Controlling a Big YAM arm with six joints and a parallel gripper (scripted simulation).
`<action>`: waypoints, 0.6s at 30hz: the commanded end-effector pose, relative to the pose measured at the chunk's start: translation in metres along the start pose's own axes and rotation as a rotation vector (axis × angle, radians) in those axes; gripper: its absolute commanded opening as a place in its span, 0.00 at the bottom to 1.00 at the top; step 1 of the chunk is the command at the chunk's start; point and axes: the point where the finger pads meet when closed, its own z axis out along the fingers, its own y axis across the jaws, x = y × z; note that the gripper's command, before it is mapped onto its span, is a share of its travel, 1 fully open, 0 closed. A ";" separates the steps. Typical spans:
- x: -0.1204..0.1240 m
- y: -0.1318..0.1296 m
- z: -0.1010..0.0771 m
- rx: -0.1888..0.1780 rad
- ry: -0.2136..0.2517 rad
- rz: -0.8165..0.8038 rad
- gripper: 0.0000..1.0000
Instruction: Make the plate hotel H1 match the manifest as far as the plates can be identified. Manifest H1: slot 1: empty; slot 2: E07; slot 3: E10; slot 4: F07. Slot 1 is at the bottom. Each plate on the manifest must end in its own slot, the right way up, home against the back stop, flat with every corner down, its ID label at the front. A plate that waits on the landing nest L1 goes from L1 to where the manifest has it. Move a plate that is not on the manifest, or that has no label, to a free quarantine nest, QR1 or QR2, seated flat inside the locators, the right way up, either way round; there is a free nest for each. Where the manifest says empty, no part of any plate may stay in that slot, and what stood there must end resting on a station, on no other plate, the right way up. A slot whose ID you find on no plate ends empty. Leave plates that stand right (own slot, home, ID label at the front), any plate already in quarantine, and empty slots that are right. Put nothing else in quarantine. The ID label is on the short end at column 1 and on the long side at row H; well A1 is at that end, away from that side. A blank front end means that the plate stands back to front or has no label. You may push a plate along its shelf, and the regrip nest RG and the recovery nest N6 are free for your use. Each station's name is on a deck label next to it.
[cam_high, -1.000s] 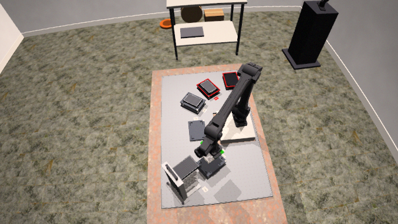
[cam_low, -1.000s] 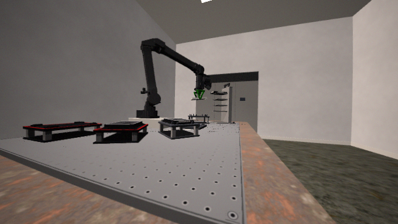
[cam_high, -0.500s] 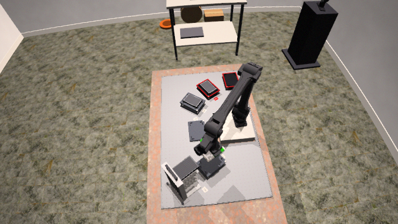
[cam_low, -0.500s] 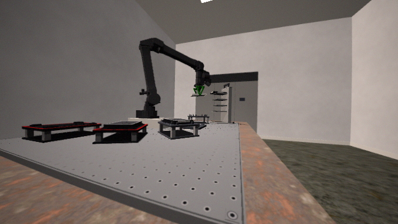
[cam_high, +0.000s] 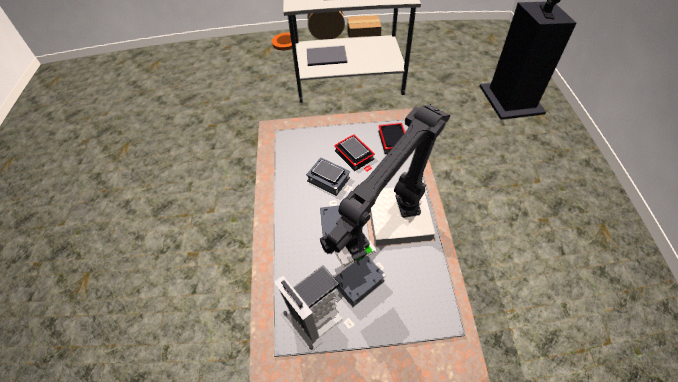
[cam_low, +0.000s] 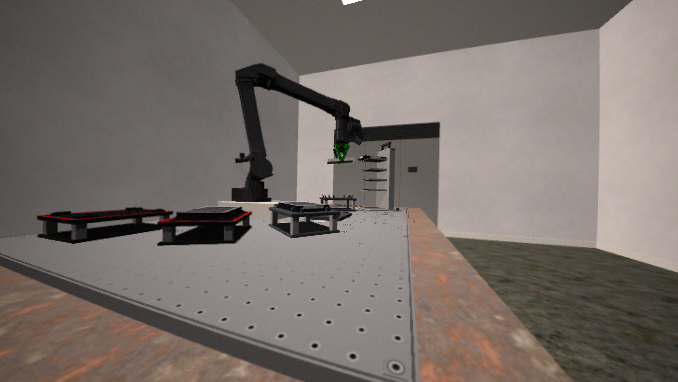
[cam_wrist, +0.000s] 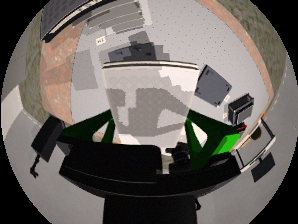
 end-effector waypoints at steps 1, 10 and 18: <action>-0.001 -0.014 -0.018 -0.013 -0.036 0.089 0.86; -0.004 -0.037 -0.017 -0.012 -0.034 0.205 0.86; -0.010 -0.063 -0.019 -0.015 -0.039 0.338 0.86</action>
